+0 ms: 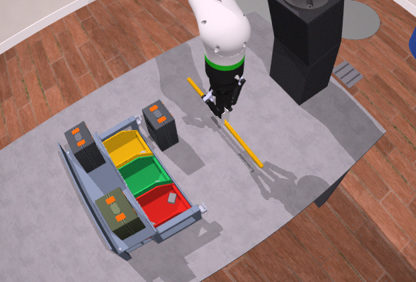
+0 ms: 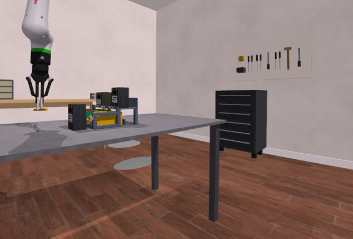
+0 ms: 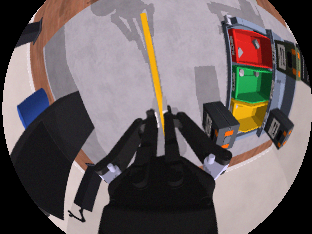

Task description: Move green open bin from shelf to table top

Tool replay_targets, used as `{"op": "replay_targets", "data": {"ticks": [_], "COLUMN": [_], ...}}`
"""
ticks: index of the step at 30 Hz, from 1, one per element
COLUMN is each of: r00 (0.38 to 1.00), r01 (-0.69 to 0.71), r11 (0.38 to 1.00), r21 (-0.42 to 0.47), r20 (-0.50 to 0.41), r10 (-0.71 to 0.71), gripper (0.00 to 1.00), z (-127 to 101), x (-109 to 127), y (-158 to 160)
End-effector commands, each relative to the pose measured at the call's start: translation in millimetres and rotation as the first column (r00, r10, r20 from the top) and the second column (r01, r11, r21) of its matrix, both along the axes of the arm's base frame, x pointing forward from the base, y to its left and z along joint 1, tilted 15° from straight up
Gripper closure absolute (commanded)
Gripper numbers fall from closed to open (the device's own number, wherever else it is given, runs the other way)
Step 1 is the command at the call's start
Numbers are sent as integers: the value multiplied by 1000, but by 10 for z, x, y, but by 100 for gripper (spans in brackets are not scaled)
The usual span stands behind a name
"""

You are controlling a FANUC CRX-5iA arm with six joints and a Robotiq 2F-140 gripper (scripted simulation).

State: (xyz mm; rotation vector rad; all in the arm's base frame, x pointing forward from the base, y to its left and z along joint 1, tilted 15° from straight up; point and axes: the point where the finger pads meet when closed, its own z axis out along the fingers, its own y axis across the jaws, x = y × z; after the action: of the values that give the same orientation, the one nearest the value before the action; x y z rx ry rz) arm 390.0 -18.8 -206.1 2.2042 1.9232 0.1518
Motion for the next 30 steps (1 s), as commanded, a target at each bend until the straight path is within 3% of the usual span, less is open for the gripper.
{"op": "replay_targets", "data": {"ticks": [1,10,11,15,27,28,30], "r00": [999,999,1000,999,999,999,999], "r01": [-15,-15,-3,-15,-15,-4,-10], "r11": [998,998,1000,998,998,1000,999], "r21": [53,53,10,53,53,13,33], "r20": [38,38,19,38,38,32,35], "r10": [13,13,3,13,13,4,8], "gripper": [100,100,100,100,100,100,100], "z": [-47,-47,-86,-241,-241,-281,-358], "x": [12,12,22,62,62,72,92], "y": [-4,-4,-4,-11,-11,-10,-13]}}
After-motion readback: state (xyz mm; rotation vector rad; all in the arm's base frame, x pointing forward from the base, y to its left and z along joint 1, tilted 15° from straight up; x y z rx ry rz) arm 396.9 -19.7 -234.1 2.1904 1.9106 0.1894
